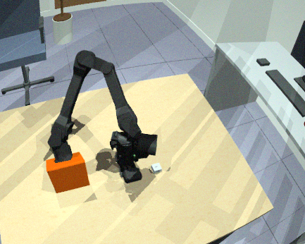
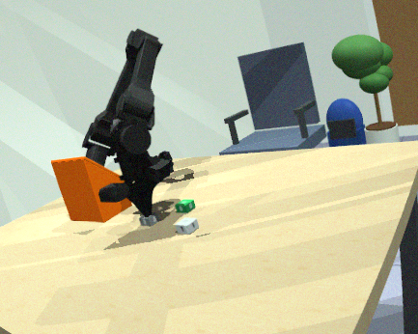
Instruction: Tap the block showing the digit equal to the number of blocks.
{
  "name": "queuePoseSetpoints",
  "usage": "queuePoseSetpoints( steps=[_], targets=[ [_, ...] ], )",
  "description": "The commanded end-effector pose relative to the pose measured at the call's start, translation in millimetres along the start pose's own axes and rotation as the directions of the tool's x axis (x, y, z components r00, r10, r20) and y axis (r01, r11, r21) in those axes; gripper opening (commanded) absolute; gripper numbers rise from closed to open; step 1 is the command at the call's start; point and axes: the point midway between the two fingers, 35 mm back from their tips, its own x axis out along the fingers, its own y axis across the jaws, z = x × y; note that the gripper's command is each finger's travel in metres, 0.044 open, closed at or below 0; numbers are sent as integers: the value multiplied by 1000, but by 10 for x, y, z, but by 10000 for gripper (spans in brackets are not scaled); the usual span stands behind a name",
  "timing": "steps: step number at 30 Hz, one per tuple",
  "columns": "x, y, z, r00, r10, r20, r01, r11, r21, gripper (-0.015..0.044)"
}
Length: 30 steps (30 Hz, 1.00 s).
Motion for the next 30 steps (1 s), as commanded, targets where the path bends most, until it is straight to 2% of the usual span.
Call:
queuePoseSetpoints(
  steps=[1, 3, 6, 9, 14, 20, 23, 30],
  targets=[
    [-87, -1, 0, 1000, 1, -2, -1, 1000, 2, 20],
    [-252, 3, -10, 1000, 6, -5, -6, 1000, 7, 20],
    [-274, 4, -13, 1000, 6, -6, -6, 1000, 8, 20],
    [-377, 209, 140, 1000, -5, -5, 5, 1000, 10, 99],
    [-682, 1051, 442, 1000, -21, 0, 21, 1000, 11, 230],
    [-1002, 2137, 342, 1000, 1, -1, -1, 1000, 8, 387],
    [-1112, 2480, 204, 1000, 16, -5, -16, 1000, 7, 400],
    [-1115, 2489, 199, 1000, 17, -5, -17, 1000, 7, 400]
  ],
)
